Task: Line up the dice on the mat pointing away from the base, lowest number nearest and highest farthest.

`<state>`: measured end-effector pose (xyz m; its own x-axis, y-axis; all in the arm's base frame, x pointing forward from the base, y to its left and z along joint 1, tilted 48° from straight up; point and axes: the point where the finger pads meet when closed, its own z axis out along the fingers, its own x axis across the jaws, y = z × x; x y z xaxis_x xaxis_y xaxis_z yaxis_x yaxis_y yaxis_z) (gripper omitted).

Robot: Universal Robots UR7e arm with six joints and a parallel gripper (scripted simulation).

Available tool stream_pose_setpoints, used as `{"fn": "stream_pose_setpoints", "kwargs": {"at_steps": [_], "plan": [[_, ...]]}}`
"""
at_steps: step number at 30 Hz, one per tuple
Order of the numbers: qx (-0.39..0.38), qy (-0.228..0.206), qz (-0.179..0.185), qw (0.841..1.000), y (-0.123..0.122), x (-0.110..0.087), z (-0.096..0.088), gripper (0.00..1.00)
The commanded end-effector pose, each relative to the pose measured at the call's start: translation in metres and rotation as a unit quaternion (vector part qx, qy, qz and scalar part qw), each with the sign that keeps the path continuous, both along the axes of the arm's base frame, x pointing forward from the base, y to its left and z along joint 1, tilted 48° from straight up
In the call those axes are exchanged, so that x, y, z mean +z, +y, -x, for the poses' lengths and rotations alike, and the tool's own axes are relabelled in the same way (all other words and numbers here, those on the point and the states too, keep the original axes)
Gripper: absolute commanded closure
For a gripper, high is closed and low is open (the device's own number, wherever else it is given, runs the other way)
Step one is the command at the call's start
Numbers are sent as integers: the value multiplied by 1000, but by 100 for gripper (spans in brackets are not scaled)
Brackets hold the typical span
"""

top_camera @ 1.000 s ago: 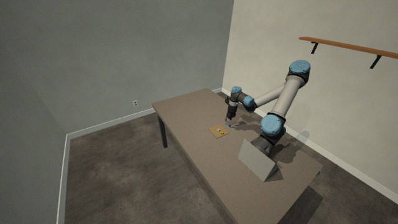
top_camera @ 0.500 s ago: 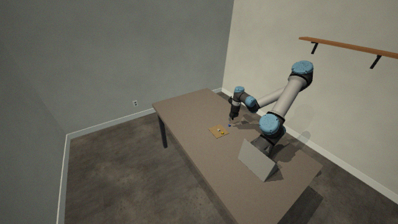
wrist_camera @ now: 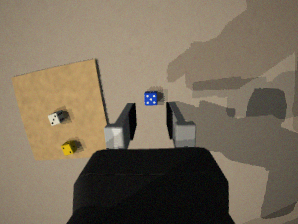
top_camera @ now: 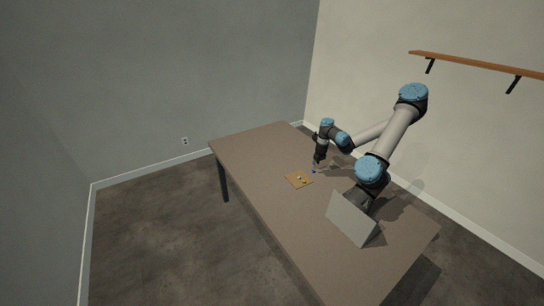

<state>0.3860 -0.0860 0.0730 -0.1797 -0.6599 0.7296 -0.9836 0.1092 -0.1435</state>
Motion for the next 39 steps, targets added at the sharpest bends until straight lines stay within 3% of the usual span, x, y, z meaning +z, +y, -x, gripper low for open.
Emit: {"fn": "stream_pose_setpoints", "kwargs": {"at_steps": [1,19,39], "plan": [[0,0,0,1000,0,0,0,36],[0,0,-1,1000,-1,-1,0,36],[0,0,-3,1000,-17,-16,-1,36]]}}
